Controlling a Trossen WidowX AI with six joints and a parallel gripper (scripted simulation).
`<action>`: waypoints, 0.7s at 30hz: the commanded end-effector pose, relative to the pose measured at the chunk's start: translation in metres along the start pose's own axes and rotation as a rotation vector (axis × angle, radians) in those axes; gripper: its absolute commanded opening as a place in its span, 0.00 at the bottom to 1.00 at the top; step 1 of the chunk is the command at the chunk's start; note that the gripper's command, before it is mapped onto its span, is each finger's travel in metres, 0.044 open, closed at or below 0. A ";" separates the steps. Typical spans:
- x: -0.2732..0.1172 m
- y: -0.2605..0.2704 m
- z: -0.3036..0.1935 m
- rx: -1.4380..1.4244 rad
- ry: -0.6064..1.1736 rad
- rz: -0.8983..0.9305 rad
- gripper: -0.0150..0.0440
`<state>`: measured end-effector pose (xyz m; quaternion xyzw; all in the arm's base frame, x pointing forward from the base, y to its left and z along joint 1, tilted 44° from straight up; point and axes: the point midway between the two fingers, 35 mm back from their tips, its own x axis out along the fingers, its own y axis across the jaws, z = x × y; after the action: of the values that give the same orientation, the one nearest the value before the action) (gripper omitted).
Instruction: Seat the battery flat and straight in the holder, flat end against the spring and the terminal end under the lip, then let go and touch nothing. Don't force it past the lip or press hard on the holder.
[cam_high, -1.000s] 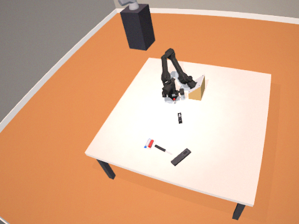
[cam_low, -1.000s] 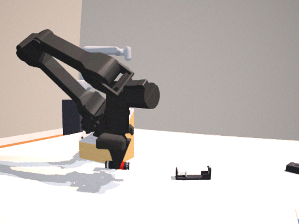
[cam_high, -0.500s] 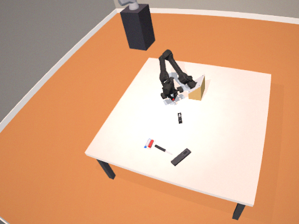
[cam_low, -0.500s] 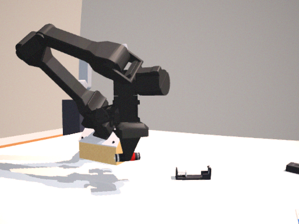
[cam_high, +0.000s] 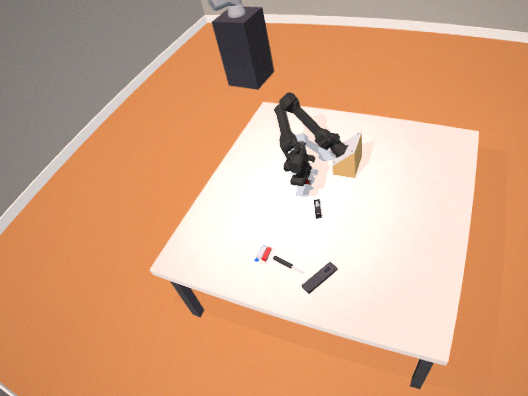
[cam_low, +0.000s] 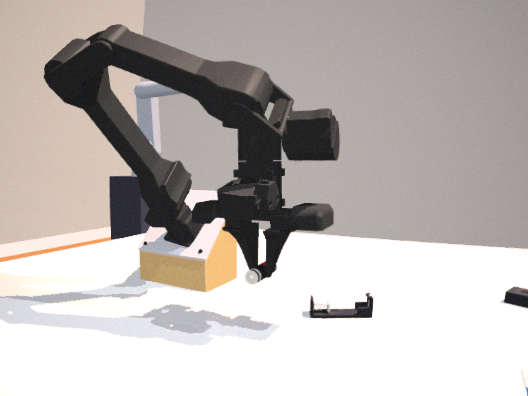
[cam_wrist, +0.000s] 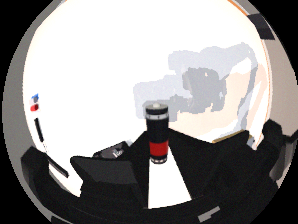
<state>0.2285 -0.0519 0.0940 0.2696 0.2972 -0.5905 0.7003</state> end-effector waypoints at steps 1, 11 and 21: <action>-0.002 0.013 -0.007 -0.207 0.004 -0.003 0.36; -0.005 0.042 -0.026 -0.767 0.008 -0.005 0.36; -0.006 0.070 -0.051 -1.327 0.013 -0.006 0.36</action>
<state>0.2840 -0.0072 0.0710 -0.1630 0.5783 -0.3273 0.7293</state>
